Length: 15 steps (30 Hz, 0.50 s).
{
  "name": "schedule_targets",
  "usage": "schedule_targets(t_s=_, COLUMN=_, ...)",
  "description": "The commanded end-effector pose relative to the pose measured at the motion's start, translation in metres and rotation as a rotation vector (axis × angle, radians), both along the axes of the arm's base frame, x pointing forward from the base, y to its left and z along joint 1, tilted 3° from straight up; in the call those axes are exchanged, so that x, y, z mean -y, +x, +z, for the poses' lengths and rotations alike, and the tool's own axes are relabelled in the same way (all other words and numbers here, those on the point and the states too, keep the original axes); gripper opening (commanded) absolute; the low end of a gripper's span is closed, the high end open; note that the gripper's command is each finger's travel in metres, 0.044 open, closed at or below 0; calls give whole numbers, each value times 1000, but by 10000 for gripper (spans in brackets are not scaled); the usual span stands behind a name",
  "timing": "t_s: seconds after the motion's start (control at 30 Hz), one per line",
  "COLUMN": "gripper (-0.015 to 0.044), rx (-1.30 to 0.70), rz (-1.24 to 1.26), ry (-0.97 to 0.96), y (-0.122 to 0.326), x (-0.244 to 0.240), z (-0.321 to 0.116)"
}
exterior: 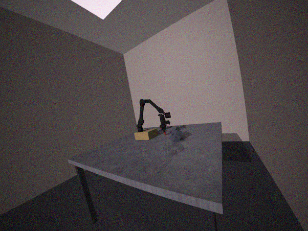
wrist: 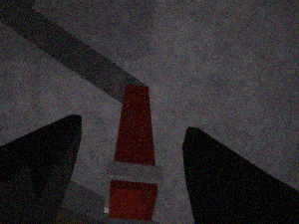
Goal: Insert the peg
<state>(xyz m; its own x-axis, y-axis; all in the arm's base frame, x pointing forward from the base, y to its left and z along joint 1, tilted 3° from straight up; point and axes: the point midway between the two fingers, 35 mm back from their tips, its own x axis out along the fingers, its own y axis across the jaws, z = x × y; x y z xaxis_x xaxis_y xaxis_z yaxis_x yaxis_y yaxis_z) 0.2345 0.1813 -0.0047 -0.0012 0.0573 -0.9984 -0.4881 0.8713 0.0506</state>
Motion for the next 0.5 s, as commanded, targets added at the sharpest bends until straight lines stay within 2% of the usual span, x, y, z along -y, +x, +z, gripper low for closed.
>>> schedule_targets(t_s=0.0, gripper=125, rx=-1, rz=0, ry=1, y=0, x=0, z=0)
schedule_targets(t_s=0.1, gripper=46, rx=-1, rz=0, ry=1, y=0, x=0, z=0)
schedule_targets(t_s=0.33, gripper=0, rx=-1, rz=0, ry=1, y=0, x=0, z=0)
schedule_targets(t_s=0.47, gripper=0, rx=-1, rz=0, ry=0, y=1, x=0, z=9)
